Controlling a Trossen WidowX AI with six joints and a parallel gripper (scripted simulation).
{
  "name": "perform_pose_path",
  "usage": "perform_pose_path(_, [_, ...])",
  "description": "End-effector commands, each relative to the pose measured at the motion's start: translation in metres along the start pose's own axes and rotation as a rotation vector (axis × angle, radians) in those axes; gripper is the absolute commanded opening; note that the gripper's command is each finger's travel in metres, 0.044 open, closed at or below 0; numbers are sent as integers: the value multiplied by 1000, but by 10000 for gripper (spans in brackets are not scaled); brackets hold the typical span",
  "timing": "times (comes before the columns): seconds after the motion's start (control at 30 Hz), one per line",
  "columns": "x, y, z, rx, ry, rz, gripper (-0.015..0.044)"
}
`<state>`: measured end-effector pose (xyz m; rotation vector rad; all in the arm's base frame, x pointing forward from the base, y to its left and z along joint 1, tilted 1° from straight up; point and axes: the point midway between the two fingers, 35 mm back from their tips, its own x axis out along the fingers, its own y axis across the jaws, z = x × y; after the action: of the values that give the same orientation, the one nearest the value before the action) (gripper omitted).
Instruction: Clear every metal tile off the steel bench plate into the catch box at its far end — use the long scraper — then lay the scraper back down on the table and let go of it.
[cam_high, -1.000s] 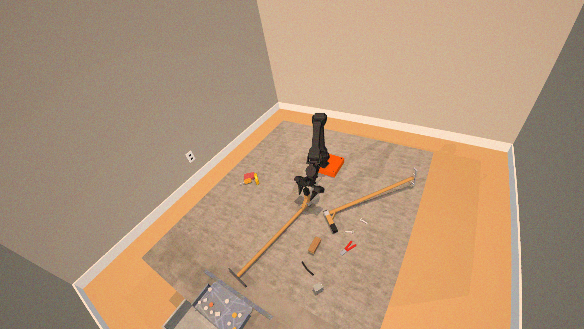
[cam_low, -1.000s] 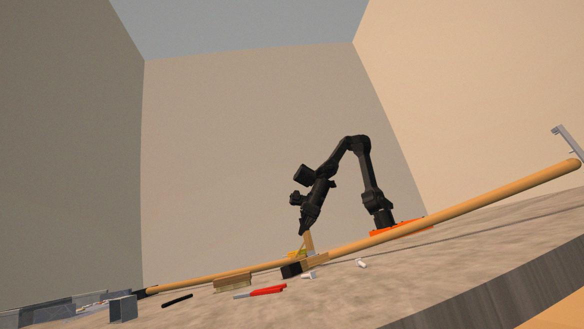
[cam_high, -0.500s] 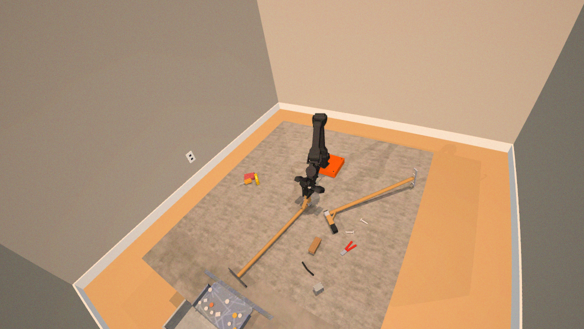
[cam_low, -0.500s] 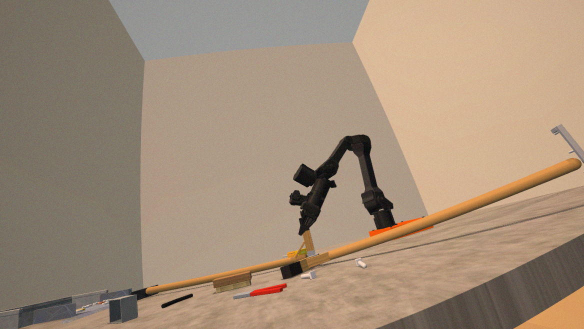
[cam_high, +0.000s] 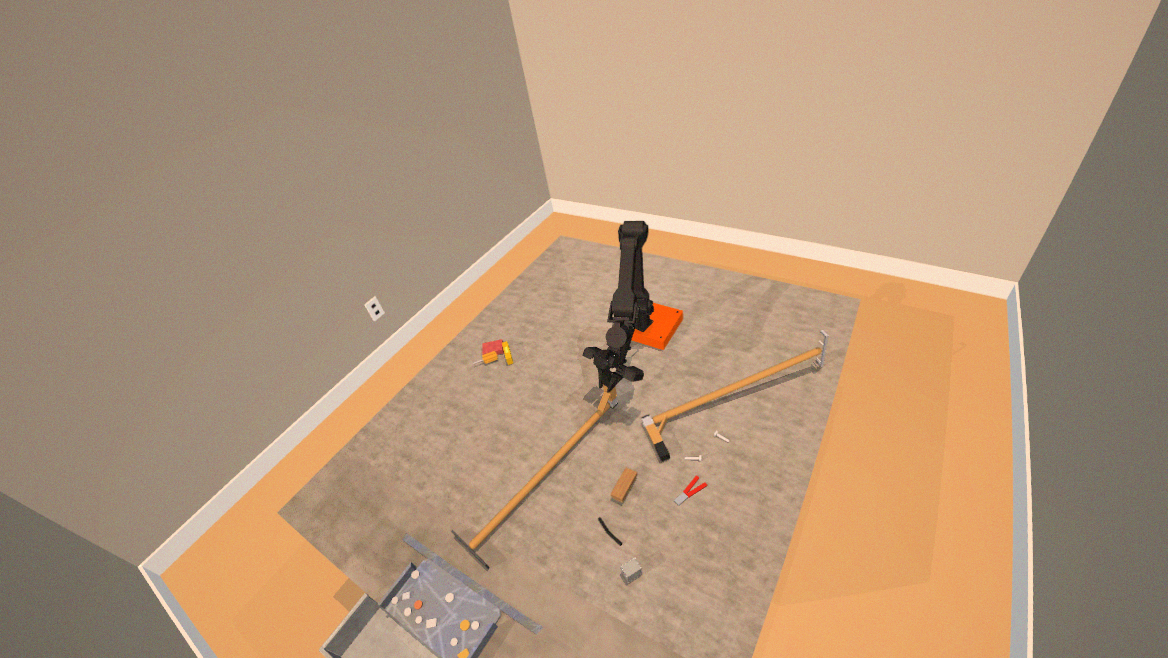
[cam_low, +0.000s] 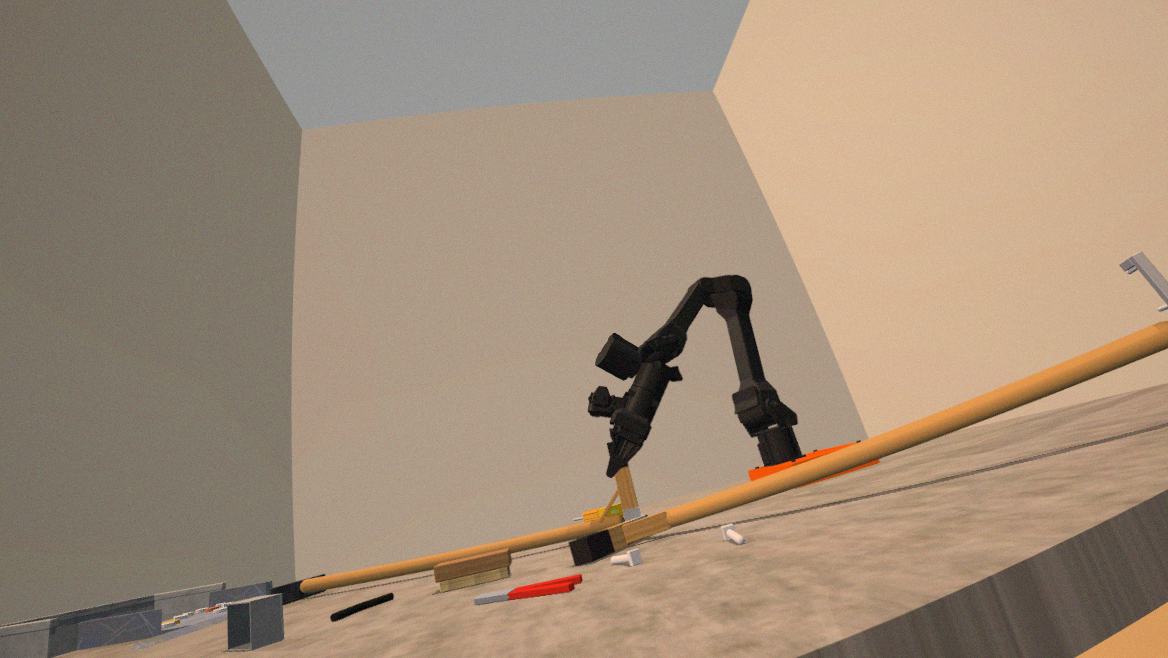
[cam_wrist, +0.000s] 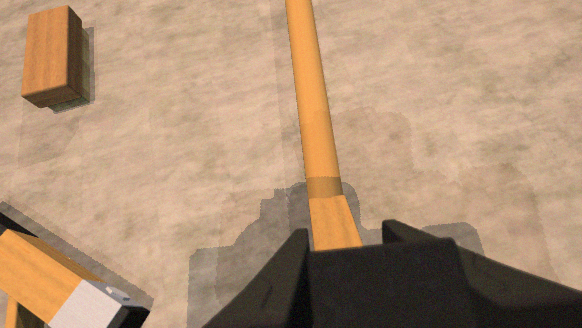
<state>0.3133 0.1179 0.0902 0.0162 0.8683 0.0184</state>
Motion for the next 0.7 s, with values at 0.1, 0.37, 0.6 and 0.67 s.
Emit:
perform_pose_path(0.1, [-1, 11, 2, -10, -2, 17, 0])
perform_pose_path(0.37, [-1, 20, 2, -23, -1, 28, 0])
perform_pose_path(0.6, [-2, 29, 2, -35, -1, 39, 0])
perform_pose_path(0.67, [-2, 31, 2, -38, -2, 42, 0])
